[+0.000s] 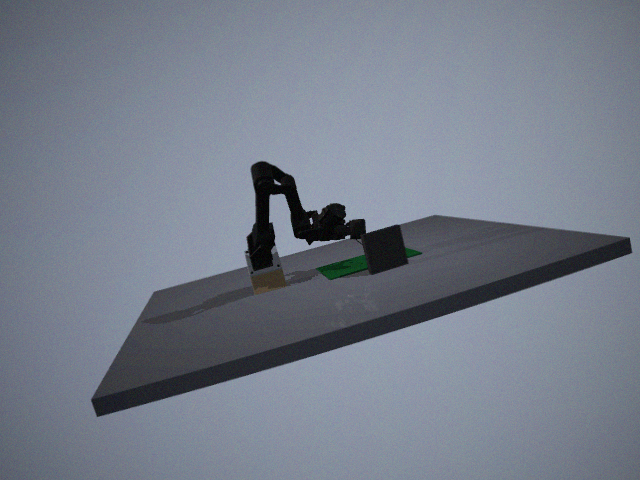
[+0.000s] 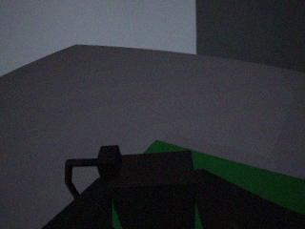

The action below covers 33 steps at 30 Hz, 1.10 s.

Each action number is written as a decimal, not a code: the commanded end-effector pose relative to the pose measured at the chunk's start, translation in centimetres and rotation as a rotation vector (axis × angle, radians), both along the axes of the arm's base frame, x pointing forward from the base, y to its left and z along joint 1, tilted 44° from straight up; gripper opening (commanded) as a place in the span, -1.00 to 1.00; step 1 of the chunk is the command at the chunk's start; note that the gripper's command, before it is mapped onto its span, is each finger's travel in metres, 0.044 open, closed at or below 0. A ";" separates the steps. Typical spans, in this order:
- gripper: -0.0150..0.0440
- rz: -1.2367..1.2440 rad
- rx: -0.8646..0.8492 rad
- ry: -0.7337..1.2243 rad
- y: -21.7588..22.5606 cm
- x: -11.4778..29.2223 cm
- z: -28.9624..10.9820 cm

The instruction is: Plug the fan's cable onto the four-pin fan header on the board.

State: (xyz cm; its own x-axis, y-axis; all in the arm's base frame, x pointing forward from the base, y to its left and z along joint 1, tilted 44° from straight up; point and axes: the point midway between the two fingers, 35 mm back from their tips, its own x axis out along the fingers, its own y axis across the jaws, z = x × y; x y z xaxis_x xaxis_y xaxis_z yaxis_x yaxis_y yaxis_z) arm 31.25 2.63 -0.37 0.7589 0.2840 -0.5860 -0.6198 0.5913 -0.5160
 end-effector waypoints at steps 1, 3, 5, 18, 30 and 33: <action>-0.49 0.029 -0.003 -0.042 0.1 -0.6 0.5; -0.49 0.032 -0.004 -0.049 0.1 -0.6 0.6; -0.49 0.031 -0.004 -0.047 0.1 -0.6 0.6; -0.49 0.015 -0.004 -0.030 0.4 -0.3 0.8; -0.49 0.018 -0.005 -0.030 0.6 -0.4 1.0; -0.49 0.018 -0.005 -0.030 0.4 -0.5 0.8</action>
State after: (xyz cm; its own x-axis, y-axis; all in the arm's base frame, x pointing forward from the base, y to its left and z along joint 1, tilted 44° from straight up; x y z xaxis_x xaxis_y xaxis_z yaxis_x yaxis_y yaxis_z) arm 30.84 3.19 0.59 0.7709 0.2948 -0.5646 -0.6147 0.5766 -0.5382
